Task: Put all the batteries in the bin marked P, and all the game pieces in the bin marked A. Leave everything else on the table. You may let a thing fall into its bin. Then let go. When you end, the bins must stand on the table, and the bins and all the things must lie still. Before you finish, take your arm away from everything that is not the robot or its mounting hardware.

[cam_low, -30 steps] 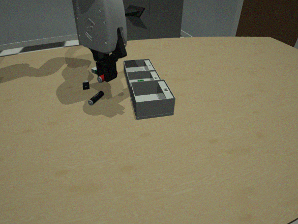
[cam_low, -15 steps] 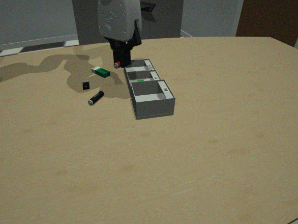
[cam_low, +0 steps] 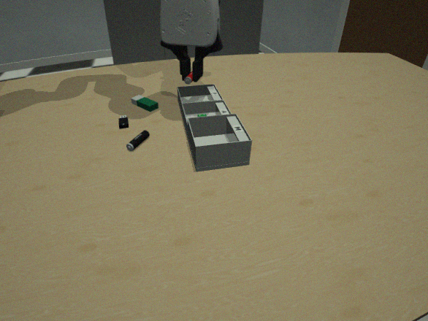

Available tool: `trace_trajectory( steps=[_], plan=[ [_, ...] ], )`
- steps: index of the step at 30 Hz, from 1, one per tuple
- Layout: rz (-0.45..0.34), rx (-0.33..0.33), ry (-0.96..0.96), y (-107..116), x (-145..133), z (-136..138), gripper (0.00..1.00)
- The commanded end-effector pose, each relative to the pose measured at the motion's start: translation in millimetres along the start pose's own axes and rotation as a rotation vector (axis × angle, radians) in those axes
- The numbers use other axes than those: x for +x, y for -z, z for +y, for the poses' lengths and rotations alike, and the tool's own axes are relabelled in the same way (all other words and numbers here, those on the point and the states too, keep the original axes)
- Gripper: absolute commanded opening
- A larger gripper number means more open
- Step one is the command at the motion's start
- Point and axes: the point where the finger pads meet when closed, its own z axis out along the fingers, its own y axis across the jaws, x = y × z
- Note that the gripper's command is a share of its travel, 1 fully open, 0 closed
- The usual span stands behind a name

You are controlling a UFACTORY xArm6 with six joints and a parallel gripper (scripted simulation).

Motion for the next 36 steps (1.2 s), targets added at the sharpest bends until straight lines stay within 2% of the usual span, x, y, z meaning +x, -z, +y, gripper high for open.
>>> trace_trajectory(
  steps=[1,9,11,13,31,36],
  plan=[
    [0.003,-0.004,0.157,1,15,3,0.00],
    [0.000,-0.004,0.382,1,17,4,0.00],
    [0.000,-0.004,0.382,1,17,4,0.00],
    [0.005,-0.006,0.481,1,17,4,0.00],
    [0.005,-0.006,0.481,1,16,3,0.00],
    [0.005,-0.006,0.481,-9,16,3,0.00]
  ],
)
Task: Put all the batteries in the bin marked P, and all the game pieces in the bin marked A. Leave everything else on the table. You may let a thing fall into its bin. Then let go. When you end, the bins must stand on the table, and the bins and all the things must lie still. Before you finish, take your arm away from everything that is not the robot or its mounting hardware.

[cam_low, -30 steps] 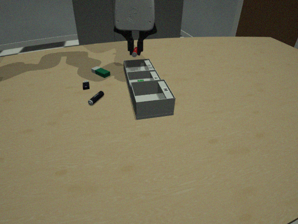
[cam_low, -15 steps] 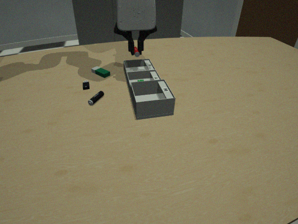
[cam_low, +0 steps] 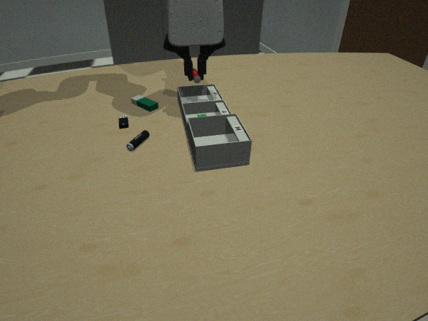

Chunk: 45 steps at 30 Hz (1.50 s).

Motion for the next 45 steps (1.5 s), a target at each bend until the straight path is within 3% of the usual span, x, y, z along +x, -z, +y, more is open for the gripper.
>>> trace_trajectory(
  steps=[1,23,36,37,45],
  plan=[
    [0.000,-0.003,0.000,-8,0,1,0.00],
    [0.000,-0.003,0.000,-47,0,1,0.00],
    [0.000,-0.003,0.000,-47,0,1,0.00],
    [0.000,-0.003,0.000,-47,0,1,0.28],
    [0.000,-0.003,0.000,-47,0,1,0.28]
  ],
)
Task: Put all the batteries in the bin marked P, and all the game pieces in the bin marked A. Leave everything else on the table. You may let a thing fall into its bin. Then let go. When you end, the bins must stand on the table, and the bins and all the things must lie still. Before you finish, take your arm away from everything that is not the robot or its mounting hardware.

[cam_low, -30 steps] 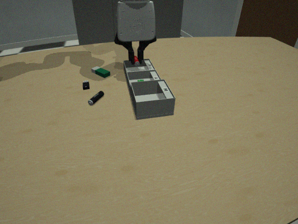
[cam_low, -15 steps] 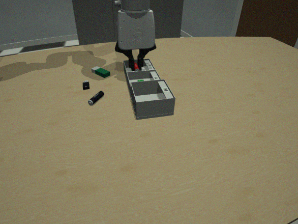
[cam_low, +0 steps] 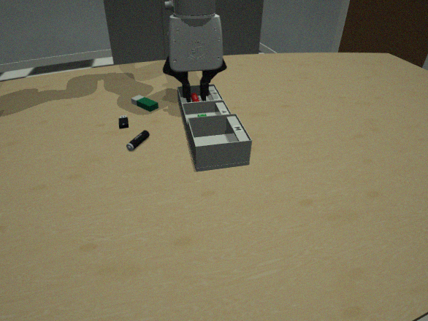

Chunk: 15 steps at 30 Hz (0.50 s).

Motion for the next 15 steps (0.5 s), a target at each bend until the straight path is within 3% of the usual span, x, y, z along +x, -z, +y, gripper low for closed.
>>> trace_trajectory(
  steps=[1,15],
  plan=[
    [0.000,-0.003,0.001,1.2,0.2,1.5,0.28],
    [0.000,-0.003,0.001,6.5,0.2,1.5,0.28]
  ],
)
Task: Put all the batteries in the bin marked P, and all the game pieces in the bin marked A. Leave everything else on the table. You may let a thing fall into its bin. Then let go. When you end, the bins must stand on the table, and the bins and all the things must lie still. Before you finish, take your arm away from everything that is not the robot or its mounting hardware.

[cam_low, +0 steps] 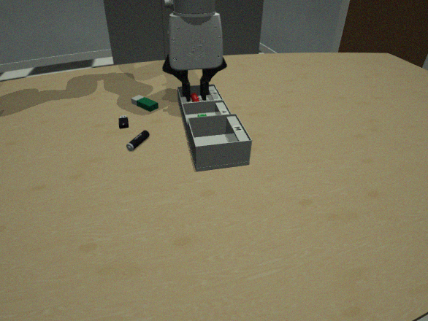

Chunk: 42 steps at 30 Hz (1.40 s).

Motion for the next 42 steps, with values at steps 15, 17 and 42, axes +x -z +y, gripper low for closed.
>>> trace_trajectory(
  steps=[15,17,42],
  plan=[
    [0.000,-0.003,0.001,23,0,2,0.28],
    [0.000,-0.003,0.001,23,0,2,0.28],
    [0.001,-0.003,-0.261,52,-41,-41,0.28]
  ],
)
